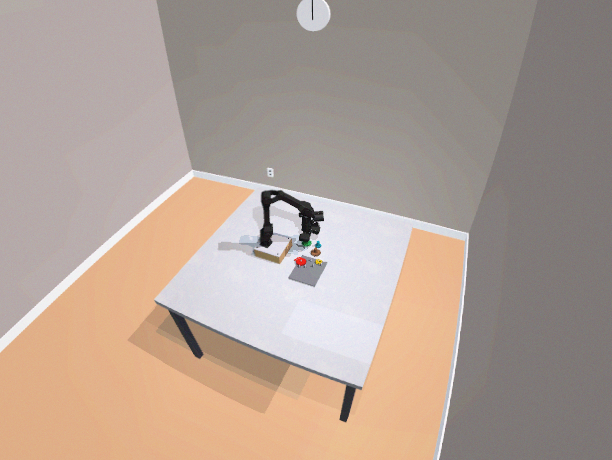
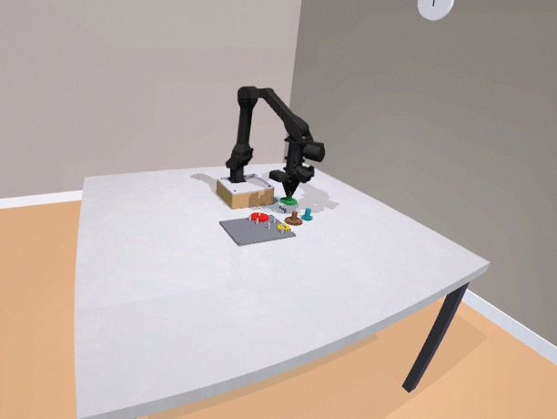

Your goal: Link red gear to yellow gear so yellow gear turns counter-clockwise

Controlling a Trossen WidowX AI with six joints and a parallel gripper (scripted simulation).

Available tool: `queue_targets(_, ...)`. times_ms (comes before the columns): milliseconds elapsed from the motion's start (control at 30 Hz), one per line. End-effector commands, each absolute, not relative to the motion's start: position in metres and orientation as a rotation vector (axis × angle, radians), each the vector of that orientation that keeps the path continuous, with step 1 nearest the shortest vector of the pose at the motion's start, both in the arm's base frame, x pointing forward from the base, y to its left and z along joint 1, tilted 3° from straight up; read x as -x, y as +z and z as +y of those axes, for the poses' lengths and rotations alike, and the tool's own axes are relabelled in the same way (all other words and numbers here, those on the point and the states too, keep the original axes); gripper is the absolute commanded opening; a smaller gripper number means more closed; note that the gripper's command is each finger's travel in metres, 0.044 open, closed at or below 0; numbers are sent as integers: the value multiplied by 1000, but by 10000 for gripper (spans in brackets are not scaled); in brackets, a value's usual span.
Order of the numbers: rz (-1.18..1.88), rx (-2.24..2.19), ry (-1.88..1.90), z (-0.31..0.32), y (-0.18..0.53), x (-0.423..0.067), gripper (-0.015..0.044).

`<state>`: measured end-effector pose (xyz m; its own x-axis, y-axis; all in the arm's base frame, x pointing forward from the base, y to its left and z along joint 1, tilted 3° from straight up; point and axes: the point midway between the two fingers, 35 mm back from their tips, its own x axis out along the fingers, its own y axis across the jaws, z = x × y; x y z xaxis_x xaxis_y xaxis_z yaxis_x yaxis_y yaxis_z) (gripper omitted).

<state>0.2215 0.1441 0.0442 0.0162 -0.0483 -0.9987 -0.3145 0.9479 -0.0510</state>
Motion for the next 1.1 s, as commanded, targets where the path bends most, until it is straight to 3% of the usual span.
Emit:
queue_targets(0,1528,283,215,148,59,-225,0)
queue_targets(1067,1525,287,218,149,137,-213,0)
